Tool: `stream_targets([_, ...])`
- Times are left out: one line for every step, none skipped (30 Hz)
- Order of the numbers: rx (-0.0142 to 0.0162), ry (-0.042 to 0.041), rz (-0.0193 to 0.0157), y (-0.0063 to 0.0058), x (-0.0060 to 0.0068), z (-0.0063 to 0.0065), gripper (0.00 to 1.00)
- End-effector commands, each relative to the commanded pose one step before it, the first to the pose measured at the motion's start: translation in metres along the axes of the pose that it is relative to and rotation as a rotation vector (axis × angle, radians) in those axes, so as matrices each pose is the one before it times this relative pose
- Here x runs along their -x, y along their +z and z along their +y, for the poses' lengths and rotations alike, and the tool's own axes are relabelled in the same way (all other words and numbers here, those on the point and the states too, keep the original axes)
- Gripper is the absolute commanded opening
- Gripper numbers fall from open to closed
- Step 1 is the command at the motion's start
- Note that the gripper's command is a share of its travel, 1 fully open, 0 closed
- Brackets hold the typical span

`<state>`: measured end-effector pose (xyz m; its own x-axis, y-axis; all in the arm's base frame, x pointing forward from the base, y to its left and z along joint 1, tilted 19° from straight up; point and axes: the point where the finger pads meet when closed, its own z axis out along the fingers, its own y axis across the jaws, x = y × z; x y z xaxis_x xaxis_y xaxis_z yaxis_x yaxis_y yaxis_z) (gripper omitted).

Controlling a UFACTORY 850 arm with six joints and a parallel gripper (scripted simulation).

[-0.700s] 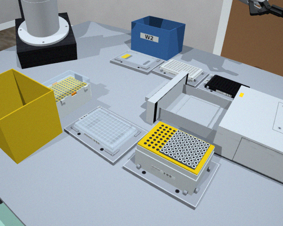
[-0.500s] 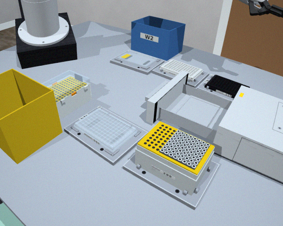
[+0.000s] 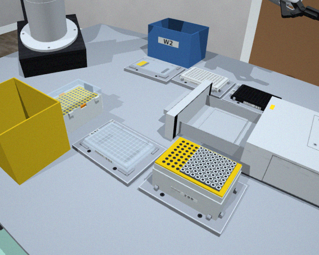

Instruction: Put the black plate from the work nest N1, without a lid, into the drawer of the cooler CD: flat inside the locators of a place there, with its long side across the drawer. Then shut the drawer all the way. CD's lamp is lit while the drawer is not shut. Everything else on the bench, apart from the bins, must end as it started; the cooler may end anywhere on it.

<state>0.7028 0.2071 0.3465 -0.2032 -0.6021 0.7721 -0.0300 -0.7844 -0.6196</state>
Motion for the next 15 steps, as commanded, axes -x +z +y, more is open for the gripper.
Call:
stream_targets([-0.00166, 0.01133, -0.14381, -0.00148, 0.00625, 0.00009, 1.0])
stream_targets([0.00045, 0.00145, -0.03333, 0.0001, -0.00001, 0.00001, 1.0])
stream_targets([0.00046, 0.00139, -0.03329, 0.00001, -0.00001, 0.0, 1.0])
stream_targets([0.00003, 0.00008, -0.00185, 0.0, 0.0, 0.0, 1.0])
stream_targets([0.0018, -0.00138, -0.03326, -0.00334, 0.00326, 0.00178, 1.0])
stream_targets([0.00179, -0.00139, -0.03325, -0.00055, 0.00058, 0.00031, 1.0])
stream_targets([0.00059, -0.00045, -0.01089, 0.0, 0.0, 0.0, 1.0])
stream_targets([0.00275, -0.003, -0.03309, -0.00365, 0.0028, 0.00194, 1.0])
stream_targets([0.00275, -0.003, -0.03308, -0.0018, 0.00148, 0.00098, 1.0])
stream_targets([0.00085, -0.00093, -0.01029, 0.0, 0.0, 0.0, 1.0])
stream_targets([0.0, 0.0, 0.0, 0.0, 0.0, 0.0, 1.0])
stream_targets([0.0, 0.0, 0.0, 0.0, 0.0, 0.0, 1.0])
stream_targets([0.0, 0.0, 0.0, 0.0, 0.0, 0.0, 1.0])
stream_targets([0.0039, -0.0046, -0.03277, -0.00381, 0.00258, 0.00206, 1.0])
stream_targets([0.0046, -0.00548, -0.03258, -0.00373, 0.00234, 0.00223, 1.0])
